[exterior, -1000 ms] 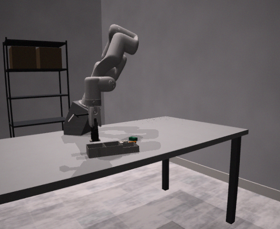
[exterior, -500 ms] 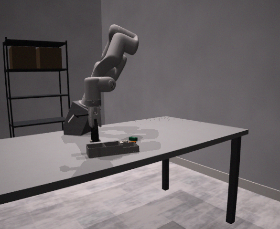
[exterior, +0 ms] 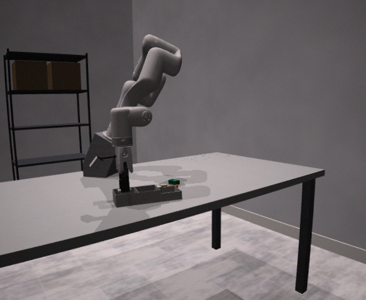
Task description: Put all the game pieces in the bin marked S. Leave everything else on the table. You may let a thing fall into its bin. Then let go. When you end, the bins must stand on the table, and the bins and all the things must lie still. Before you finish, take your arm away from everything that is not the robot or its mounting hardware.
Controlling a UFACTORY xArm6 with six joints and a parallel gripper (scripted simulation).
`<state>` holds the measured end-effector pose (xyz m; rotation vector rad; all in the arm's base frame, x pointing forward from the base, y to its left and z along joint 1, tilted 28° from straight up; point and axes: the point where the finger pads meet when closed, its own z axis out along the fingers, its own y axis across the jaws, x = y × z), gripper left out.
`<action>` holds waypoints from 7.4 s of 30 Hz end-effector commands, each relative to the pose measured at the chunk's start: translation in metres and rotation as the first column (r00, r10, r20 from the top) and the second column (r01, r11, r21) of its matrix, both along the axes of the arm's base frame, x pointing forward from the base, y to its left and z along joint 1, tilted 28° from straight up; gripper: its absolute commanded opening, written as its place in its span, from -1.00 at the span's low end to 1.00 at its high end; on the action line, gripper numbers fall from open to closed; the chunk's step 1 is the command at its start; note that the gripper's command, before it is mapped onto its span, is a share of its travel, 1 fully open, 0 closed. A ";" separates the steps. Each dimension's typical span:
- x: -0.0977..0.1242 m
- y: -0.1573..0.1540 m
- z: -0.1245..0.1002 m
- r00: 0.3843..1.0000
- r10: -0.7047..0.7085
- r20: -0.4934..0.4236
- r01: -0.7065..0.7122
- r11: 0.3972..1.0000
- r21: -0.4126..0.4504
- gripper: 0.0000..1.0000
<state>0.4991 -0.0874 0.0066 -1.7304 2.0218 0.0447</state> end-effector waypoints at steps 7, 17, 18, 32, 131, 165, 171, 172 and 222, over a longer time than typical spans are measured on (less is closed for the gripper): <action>0.007 0.005 -0.013 1.000 -0.001 0.004 0.001 1.000 -0.001 -1.00; 0.010 0.009 -0.024 1.000 -0.001 0.004 0.001 1.000 -0.001 -1.00; 0.010 0.009 -0.024 1.000 -0.001 0.004 0.001 1.000 -0.001 -1.00; 0.009 0.009 -0.024 1.000 -0.001 0.004 0.001 1.000 -0.001 -0.37; -0.149 0.206 0.047 0.998 0.064 0.026 -0.064 0.998 -0.025 -0.18; -0.146 0.201 0.047 0.998 0.064 0.026 -0.064 0.998 -0.025 -0.18; -0.146 0.201 0.046 0.998 0.064 0.026 -0.064 0.998 -0.025 -0.18; -0.146 0.201 0.047 0.998 0.064 0.026 -0.064 0.998 -0.025 -0.18; -0.124 0.223 -0.013 0.998 0.064 0.025 -0.064 0.998 -0.025 -1.00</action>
